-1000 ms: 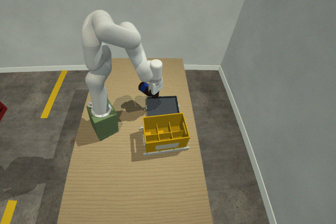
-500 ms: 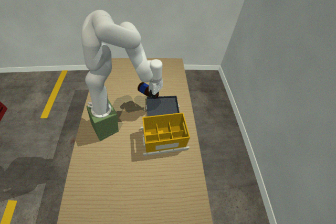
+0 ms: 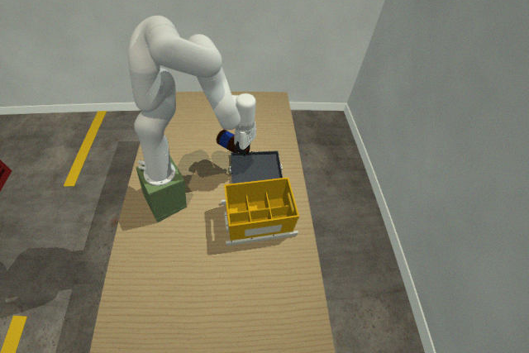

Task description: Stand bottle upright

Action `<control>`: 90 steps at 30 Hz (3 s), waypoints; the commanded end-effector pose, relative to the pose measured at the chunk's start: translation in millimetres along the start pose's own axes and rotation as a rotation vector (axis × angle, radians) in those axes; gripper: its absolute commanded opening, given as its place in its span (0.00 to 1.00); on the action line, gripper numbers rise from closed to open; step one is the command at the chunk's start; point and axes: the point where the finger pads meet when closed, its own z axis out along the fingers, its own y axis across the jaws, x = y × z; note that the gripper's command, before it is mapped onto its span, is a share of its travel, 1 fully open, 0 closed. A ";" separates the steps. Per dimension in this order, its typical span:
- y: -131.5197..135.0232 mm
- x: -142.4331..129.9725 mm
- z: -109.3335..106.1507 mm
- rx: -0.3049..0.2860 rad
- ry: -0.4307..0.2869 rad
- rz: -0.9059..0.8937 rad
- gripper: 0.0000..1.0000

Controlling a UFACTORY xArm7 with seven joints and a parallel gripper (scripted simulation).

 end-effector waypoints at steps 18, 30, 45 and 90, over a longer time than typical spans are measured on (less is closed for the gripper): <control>0.7 -2.9 -1.2 0.008 -0.038 0.002 0.00; 0.9 -4.2 -2.0 0.014 -0.110 0.003 0.00; 1.1 -0.6 -2.1 0.000 -0.171 0.001 0.00; 0.4 4.1 -1.7 0.014 -0.251 0.000 0.00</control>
